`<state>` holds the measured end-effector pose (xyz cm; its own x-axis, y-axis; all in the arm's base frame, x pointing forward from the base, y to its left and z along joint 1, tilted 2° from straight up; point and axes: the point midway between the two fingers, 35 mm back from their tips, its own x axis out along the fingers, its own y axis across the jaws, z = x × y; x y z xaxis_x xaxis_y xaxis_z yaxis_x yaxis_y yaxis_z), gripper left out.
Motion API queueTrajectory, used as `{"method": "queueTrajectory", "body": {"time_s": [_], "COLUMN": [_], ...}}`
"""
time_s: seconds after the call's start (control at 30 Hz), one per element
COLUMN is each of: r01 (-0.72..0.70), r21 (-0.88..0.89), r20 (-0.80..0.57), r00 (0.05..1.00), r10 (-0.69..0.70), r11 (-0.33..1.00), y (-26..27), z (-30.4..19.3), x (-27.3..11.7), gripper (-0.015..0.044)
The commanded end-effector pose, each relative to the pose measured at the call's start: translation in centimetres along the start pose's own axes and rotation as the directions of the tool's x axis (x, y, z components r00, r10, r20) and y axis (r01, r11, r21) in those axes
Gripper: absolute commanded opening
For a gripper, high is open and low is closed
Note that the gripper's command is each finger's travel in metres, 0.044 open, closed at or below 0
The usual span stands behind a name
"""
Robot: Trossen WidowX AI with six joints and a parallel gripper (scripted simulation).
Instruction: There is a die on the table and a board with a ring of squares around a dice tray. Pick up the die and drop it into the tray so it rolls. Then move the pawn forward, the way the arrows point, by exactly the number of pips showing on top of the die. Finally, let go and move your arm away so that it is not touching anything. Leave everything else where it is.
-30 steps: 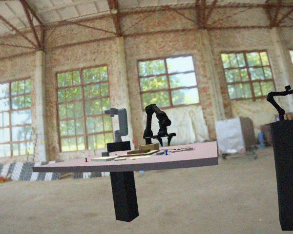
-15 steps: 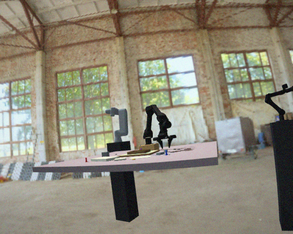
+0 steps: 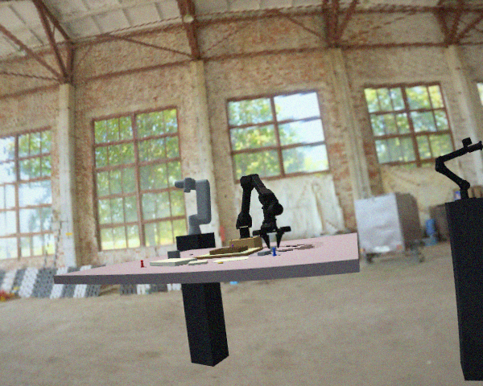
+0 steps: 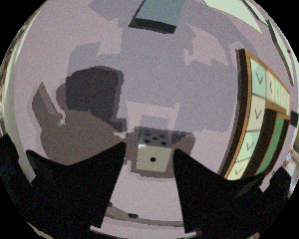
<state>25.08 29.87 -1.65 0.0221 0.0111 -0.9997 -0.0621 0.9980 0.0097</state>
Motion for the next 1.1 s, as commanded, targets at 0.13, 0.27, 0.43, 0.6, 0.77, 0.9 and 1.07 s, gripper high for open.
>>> {"method": "queueTrajectory", "body": {"time_s": [0.13, 0.27, 0.43, 0.6, 0.77, 0.9, 1.07], "r01": [0.011, 0.011, 0.011, 0.010, 0.011, 0.011, 0.012], "r21": [-0.004, -0.004, -0.004, -0.004, -0.004, -0.004, -0.008], "r20": [-0.002, -0.002, -0.002, -0.002, -0.002, -0.003, -0.002], "r00": [1.000, 1.000, 1.000, 1.000, 1.000, 1.000, 1.000], "r10": [-0.011, -0.011, -0.011, -0.010, -0.011, -0.011, -0.012], "r11": [1.000, 1.000, 1.000, 1.000, 1.000, 1.000, 1.000], "y": [-0.2, -0.2, 0.0, 0.0, -0.6, -0.7, -1.6], "z": [0.0, 0.0, 0.0, -0.2, -0.9, -1.0, -0.5], "x": [0.4, 0.4, -1.9, -6.6, -11.2, -11.8, -11.7], "gripper": [0.0091, 0.0064, 0.0000, 0.0000, 0.0000, 0.0000, 0.0000]}}
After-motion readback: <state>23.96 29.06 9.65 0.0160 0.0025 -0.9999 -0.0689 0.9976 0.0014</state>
